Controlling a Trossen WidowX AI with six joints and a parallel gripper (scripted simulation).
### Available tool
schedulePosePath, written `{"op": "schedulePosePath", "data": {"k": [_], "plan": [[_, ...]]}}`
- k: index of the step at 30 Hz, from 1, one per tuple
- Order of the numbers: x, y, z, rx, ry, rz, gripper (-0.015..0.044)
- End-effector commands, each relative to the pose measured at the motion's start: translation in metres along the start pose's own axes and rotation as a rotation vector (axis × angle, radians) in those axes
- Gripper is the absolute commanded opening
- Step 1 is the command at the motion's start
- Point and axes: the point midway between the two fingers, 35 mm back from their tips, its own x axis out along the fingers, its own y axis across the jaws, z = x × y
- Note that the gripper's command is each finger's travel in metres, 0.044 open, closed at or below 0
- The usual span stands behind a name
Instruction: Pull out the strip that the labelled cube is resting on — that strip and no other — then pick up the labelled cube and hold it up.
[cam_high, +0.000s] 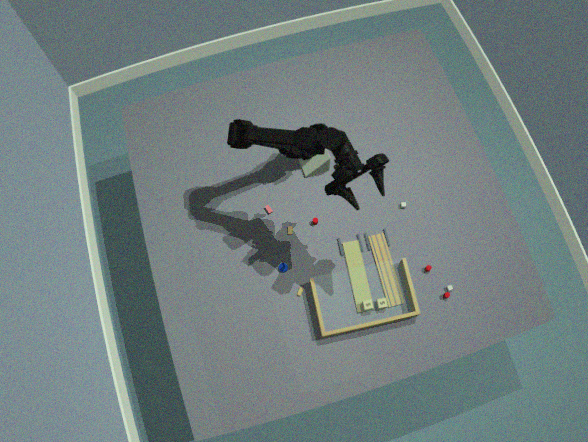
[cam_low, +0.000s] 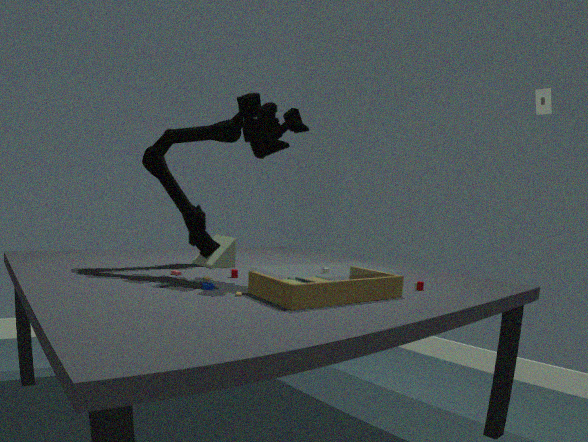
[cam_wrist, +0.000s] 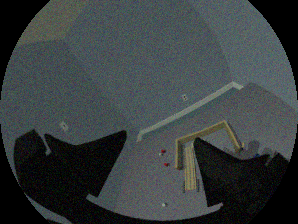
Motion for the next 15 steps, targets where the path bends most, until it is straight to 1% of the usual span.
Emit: {"op": "schedulePosePath", "data": {"k": [1,8,15], "plan": [[0.011,-0.056,-0.050,-0.259,0.114,-0.120,0.0400],[0.006,-0.136,-0.119,-0.611,0.318,-0.250,0.0400],[0.005,-0.144,-0.125,-0.641,0.339,-0.259,0.0400]]}}
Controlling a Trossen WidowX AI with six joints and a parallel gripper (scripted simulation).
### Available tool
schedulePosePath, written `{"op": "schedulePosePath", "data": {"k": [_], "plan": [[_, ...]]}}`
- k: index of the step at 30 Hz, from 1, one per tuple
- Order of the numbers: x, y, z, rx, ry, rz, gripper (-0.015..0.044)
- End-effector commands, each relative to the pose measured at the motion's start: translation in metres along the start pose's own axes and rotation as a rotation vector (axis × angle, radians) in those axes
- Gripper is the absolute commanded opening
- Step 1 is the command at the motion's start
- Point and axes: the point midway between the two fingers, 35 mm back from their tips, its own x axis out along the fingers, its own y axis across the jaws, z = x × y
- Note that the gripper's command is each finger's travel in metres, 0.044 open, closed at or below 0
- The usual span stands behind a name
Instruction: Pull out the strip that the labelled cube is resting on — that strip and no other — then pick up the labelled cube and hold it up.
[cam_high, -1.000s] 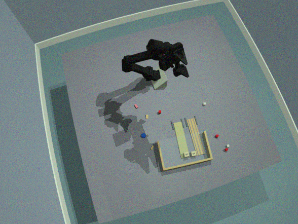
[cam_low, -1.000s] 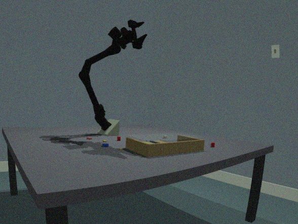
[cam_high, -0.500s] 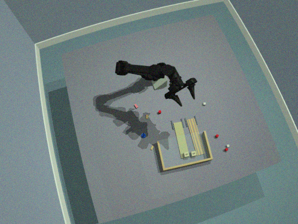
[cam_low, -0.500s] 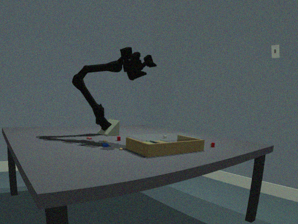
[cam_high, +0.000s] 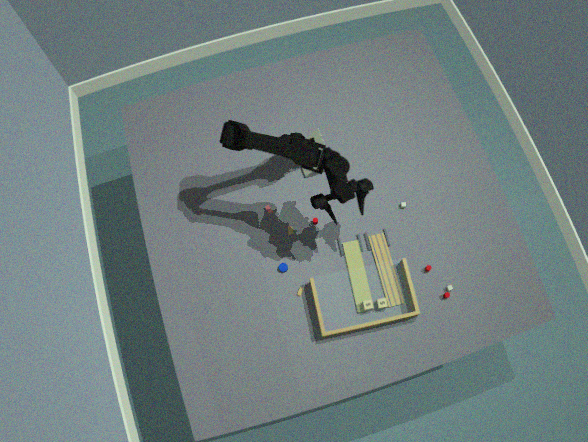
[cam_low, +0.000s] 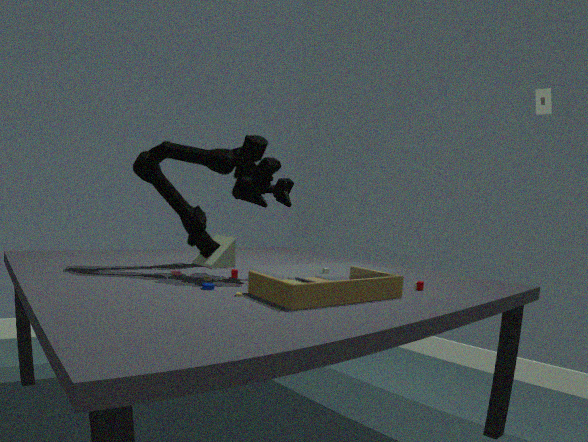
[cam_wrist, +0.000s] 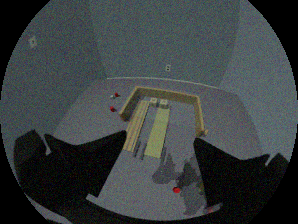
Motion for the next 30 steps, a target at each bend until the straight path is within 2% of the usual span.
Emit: {"op": "schedulePosePath", "data": {"k": [1,17,20,30], "plan": [[0.001,-0.004,-0.008,-0.033,0.017,-0.012,0.0400],[0.001,-0.004,-0.008,-0.033,0.017,-0.012,0.0400],[0.012,-0.001,-0.006,-0.031,0.076,-0.005,0.0321],[0.079,0.012,-0.020,0.033,0.525,-0.009,0.0059]]}}
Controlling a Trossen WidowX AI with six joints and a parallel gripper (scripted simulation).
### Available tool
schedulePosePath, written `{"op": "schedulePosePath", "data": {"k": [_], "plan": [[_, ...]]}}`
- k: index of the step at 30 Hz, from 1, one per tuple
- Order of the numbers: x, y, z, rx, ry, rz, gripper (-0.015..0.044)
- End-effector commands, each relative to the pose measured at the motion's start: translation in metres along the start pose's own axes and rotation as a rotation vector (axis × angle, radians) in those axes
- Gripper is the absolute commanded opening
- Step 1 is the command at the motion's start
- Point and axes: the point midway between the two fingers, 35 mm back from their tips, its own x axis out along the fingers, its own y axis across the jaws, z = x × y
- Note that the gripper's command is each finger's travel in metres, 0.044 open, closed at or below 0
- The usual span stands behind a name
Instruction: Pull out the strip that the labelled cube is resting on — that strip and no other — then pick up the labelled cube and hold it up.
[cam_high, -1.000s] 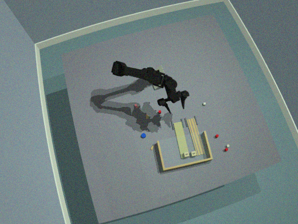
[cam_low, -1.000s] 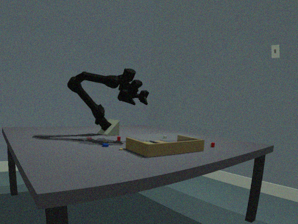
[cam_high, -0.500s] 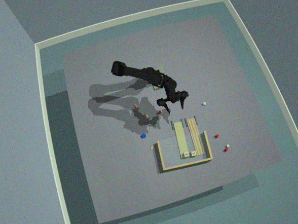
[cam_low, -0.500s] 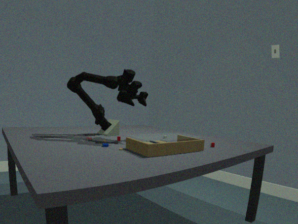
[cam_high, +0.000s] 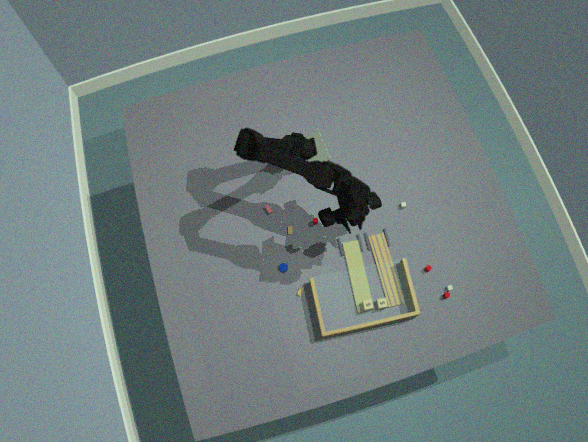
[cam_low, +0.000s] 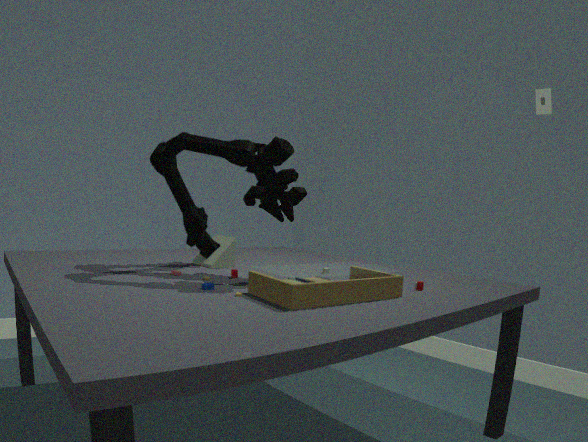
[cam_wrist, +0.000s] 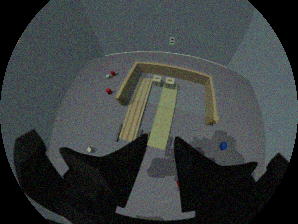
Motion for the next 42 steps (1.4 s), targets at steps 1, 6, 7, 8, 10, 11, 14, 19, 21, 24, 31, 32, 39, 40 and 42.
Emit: {"op": "schedulePosePath", "data": {"k": [1,6,7,8,10,11,14,19,21,24,31,32,39,40,42], "plan": [[0.040,0.004,-0.005,0.053,0.272,-0.011,0.0032],[0.071,0.001,-0.018,0.115,0.525,-0.052,0.0000],[0.076,0.000,-0.022,0.128,0.577,-0.065,0.0000],[0.081,-0.001,-0.025,0.139,0.620,-0.076,0.0000],[0.084,-0.002,-0.028,0.149,0.655,-0.085,0.0000],[0.084,-0.002,-0.028,0.149,0.655,-0.085,0.0000],[0.084,-0.002,-0.028,0.149,0.655,-0.085,0.0000],[0.084,-0.002,-0.028,0.149,0.655,-0.085,0.0000],[0.084,-0.002,-0.028,0.149,0.655,-0.085,0.0000],[0.085,-0.002,-0.028,0.149,0.655,-0.085,0.0000],[0.094,-0.003,-0.034,0.149,0.655,-0.085,0.0000],[0.096,-0.003,-0.035,0.149,0.655,-0.085,0.0000],[0.106,-0.004,-0.041,0.149,0.655,-0.085,0.0000],[0.107,-0.004,-0.042,0.149,0.654,-0.085,0.0000],[0.110,-0.004,-0.044,0.149,0.654,-0.085,0.0000]]}}
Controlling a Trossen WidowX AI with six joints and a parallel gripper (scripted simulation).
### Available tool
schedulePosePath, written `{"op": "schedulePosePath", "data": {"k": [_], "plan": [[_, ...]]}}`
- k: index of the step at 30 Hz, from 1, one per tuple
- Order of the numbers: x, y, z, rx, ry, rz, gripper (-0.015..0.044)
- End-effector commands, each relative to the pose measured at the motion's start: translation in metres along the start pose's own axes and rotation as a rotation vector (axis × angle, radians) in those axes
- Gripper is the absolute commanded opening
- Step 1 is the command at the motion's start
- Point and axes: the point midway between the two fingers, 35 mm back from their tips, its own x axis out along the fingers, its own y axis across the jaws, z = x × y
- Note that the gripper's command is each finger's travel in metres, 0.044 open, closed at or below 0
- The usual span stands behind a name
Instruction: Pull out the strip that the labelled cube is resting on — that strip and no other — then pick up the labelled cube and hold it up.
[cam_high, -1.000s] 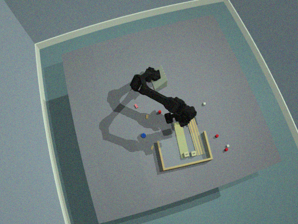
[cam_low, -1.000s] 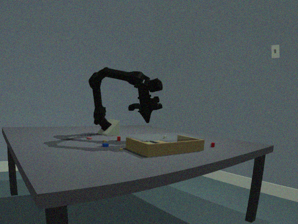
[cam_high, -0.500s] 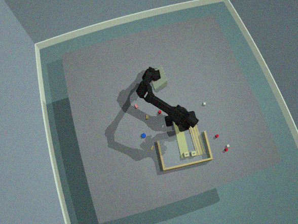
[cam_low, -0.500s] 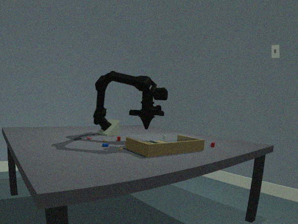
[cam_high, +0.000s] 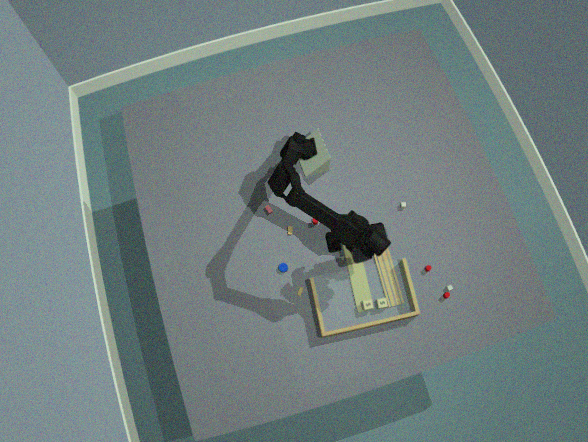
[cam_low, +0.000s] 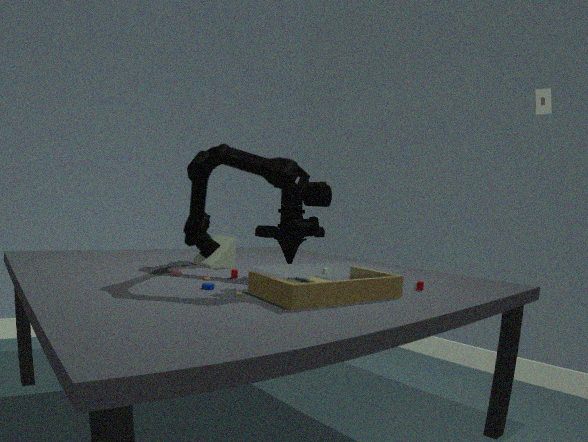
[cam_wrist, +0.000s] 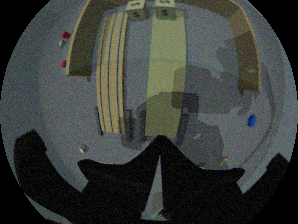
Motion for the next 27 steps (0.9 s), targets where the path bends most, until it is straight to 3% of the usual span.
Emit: {"op": "schedulePosePath", "data": {"k": [1,27], "plan": [[0.010,-0.001,0.000,-0.005,0.003,-0.006,0.0000],[0.048,-0.003,-0.001,-0.005,0.003,-0.009,0.0000]]}}
